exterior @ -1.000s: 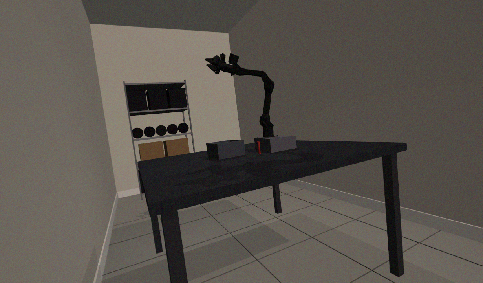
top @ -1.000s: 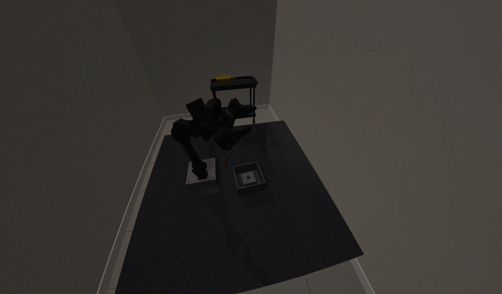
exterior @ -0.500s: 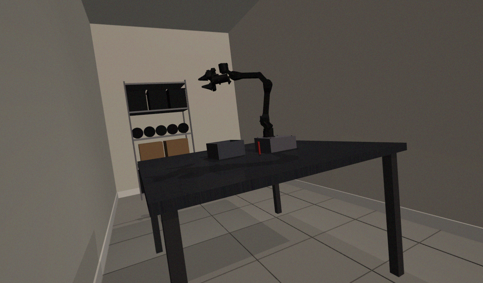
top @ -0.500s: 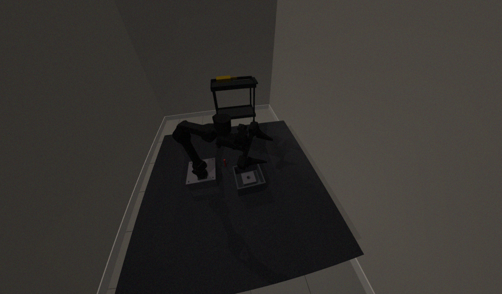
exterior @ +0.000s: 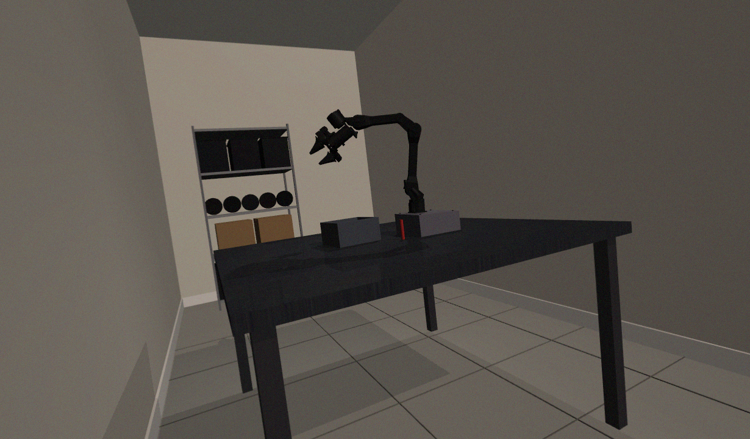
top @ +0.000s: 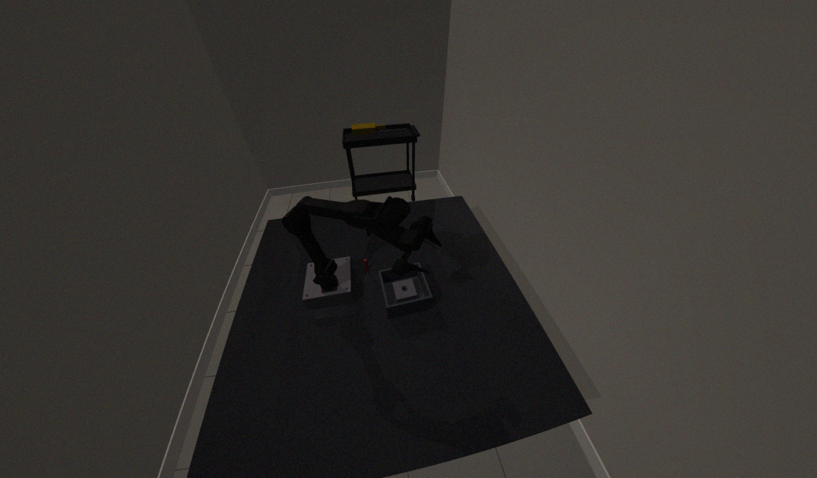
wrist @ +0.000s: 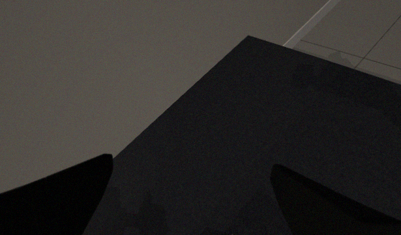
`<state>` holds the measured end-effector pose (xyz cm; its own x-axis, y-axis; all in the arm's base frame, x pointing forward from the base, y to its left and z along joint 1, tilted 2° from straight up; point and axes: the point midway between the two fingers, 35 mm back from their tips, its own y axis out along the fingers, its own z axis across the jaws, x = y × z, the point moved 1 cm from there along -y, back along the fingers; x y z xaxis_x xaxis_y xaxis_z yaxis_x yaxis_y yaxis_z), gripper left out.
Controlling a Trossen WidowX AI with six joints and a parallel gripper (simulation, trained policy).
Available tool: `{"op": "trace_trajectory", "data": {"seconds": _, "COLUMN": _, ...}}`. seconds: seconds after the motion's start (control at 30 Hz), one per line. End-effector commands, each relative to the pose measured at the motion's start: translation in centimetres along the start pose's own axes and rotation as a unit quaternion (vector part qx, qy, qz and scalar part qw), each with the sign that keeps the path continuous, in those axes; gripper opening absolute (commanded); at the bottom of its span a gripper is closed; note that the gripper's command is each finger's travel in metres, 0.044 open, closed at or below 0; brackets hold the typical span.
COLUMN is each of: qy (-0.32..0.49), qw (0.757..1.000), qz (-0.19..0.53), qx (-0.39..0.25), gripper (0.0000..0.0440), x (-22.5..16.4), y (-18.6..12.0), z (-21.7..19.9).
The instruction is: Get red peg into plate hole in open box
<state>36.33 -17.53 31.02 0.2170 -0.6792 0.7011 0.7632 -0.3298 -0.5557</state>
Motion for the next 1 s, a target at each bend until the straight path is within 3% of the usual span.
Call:
{"op": "trace_trajectory", "data": {"seconds": 0.0, "qy": 0.003, "qw": 0.999, "qz": 0.045, "qx": -0.02, "gripper": 0.044, "x": -3.0, "y": 0.6, "z": 0.1}}
{"op": "trace_trajectory", "data": {"seconds": 0.47, "qy": -0.035, "qw": 0.963, "qz": 0.243, "qx": -0.114, "gripper": 0.044, "x": -17.3, "y": -1.6, "z": 2.0}}
{"op": "trace_trajectory", "data": {"seconds": 0.97, "qy": -0.09, "qw": 0.9, "qz": 0.364, "qx": -0.223, "gripper": 0.044, "x": -27.9, "y": -7.7, "z": 1.1}}
